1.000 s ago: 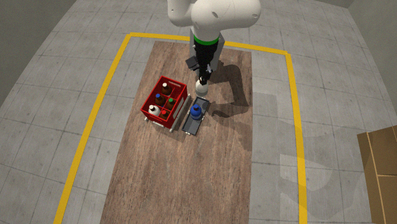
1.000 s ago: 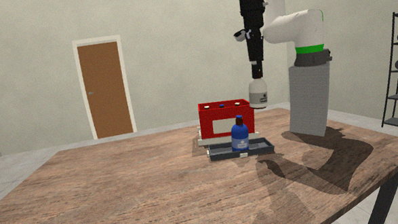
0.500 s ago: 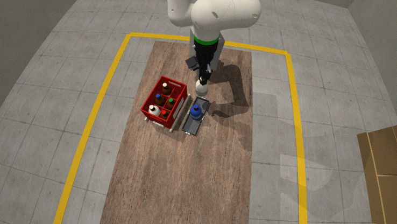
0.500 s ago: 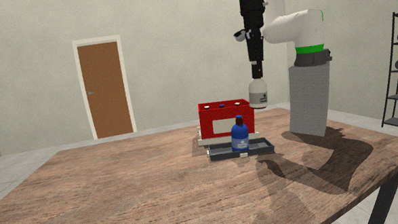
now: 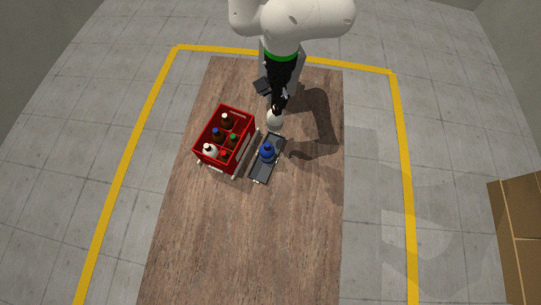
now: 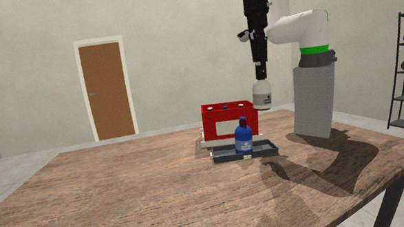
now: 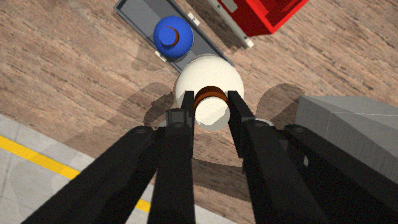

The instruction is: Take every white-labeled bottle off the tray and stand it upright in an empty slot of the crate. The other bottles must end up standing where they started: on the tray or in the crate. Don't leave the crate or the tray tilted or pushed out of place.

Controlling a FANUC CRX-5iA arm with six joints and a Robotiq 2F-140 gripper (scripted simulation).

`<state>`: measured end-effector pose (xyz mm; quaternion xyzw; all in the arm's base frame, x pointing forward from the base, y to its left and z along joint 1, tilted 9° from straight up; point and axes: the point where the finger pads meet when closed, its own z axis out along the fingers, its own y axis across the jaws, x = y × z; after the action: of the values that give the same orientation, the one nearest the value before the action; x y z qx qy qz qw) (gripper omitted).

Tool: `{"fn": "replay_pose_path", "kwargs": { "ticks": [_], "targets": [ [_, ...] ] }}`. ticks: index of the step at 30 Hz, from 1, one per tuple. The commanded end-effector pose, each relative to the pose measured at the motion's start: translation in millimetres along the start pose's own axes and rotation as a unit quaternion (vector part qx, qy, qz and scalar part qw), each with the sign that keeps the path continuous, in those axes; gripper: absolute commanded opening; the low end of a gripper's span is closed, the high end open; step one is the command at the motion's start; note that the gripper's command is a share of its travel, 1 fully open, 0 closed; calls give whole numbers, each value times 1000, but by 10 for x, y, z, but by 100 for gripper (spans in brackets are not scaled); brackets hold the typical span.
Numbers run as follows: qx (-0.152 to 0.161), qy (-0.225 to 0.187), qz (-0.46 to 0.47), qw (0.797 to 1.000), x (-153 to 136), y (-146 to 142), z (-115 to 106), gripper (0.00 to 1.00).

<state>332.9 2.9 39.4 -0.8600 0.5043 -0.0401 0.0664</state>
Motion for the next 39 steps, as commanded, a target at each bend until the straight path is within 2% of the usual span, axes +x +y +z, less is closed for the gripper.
{"fn": "replay_pose_path", "kwargs": {
  "ticks": [1,39],
  "targets": [
    [1,0,0,1000,3,-6,-5,10],
    [1,0,0,1000,69,44,-5,10]
  ]
}}
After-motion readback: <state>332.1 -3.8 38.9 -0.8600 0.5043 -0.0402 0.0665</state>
